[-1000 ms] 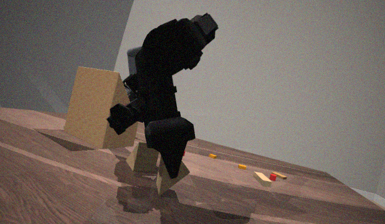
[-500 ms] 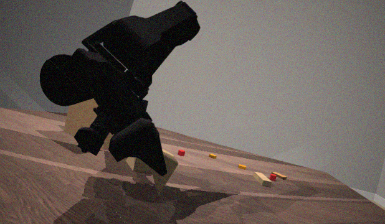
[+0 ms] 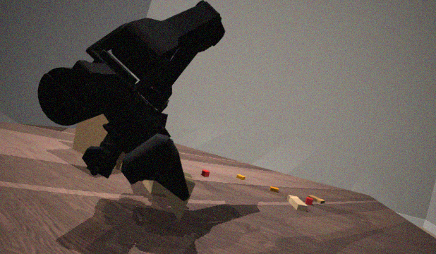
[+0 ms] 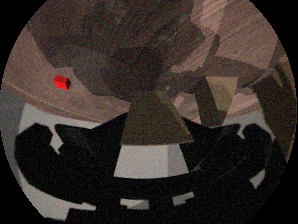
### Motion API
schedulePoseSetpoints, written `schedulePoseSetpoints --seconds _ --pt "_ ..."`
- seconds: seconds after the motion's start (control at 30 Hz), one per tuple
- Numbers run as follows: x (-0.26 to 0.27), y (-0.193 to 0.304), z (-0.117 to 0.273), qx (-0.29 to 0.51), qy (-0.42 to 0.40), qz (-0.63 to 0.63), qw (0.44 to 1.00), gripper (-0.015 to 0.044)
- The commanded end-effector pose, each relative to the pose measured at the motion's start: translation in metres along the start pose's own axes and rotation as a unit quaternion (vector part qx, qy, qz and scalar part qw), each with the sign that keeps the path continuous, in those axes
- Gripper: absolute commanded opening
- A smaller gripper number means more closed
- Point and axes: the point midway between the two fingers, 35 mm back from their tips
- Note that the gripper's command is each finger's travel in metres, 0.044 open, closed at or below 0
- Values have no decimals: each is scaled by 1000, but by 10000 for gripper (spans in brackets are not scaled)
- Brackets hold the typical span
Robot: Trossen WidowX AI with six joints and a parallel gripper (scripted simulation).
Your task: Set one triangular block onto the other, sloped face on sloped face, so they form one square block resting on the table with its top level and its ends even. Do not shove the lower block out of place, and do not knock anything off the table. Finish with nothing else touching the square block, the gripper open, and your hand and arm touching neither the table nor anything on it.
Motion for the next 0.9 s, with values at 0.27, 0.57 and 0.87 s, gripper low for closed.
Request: schedulePoseSetpoints --seconds 0.27,0.57,0.87 --pt "-1 0 0 -1 1 -3 1000 440" --pt "18 61 60 -4 -1 0 1000 440" --pt "18 43 81 -9 -13 3 1000 440"
Point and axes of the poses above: the point midway between the two fingers, 35 mm back from their tips, its own z axis back along the fingers, its own x axis across the jaws, y = z × x, and after that the axes turned 15 degrees about z, right-handed
